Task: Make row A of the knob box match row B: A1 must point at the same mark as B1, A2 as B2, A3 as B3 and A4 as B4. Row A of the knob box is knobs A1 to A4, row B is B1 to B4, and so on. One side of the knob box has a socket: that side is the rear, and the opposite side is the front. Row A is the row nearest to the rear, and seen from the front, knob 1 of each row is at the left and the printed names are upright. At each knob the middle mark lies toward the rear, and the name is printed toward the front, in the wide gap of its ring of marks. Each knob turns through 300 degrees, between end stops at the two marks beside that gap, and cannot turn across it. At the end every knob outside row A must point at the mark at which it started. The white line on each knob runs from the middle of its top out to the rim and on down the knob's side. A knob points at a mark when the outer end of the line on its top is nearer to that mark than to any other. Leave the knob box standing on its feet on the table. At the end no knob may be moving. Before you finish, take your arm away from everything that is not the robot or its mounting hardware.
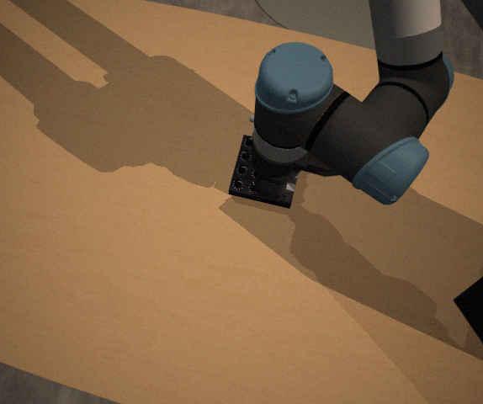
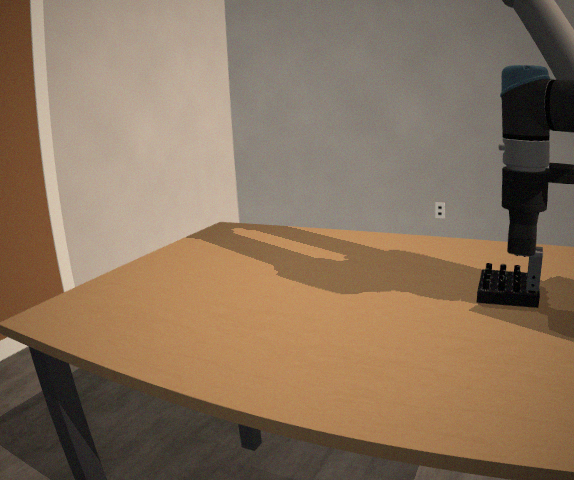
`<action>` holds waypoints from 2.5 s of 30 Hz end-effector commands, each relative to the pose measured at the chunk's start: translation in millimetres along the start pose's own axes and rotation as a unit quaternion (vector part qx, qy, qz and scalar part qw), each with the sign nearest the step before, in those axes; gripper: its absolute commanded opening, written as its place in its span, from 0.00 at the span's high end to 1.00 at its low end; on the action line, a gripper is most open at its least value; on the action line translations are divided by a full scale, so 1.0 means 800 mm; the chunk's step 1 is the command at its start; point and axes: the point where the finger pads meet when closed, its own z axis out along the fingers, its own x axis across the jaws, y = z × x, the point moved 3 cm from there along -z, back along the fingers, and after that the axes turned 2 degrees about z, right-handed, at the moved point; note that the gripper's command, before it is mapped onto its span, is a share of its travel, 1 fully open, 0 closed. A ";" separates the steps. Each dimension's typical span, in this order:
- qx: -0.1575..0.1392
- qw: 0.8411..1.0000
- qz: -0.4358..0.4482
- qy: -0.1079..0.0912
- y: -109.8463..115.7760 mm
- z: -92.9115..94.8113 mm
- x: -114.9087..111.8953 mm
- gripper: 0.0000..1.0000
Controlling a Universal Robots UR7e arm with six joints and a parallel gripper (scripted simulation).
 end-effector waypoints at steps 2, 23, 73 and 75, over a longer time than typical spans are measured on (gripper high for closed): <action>-0.001 1.000 0.000 0.000 0.000 0.000 0.000 0.70; -0.001 1.000 -0.002 0.000 0.000 0.000 0.000 0.70; -0.001 0.967 -0.253 0.000 0.000 0.000 0.000 0.70; -0.001 0.962 -0.274 0.000 0.000 0.000 0.000 0.70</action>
